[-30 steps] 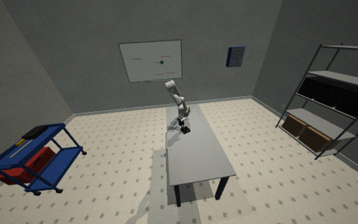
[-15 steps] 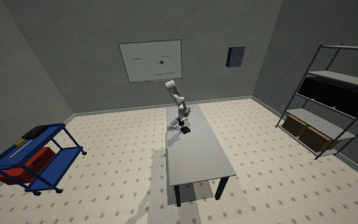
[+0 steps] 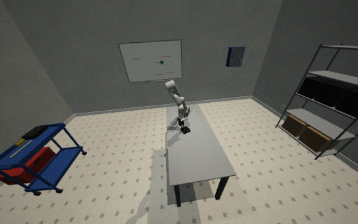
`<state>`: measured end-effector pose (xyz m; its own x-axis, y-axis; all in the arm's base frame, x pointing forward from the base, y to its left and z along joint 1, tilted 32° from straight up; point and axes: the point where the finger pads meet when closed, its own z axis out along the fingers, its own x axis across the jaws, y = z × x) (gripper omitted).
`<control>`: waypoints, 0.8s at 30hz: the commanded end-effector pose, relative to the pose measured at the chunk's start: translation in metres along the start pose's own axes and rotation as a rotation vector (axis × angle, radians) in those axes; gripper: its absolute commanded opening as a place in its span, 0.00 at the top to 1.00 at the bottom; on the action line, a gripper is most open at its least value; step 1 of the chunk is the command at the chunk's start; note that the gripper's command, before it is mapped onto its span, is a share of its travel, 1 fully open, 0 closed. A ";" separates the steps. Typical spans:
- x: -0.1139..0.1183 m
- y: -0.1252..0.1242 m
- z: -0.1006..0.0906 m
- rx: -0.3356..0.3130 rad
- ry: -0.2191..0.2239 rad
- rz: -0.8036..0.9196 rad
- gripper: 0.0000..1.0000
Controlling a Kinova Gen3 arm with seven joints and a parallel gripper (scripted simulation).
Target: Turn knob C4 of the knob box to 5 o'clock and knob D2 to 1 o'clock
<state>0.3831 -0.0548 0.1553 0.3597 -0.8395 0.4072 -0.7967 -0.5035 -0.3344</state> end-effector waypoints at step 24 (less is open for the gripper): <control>0.000 0.000 0.013 0.001 0.000 0.000 0.54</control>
<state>0.3902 -0.0577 0.1455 0.3583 -0.8389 0.4097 -0.7954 -0.5040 -0.3365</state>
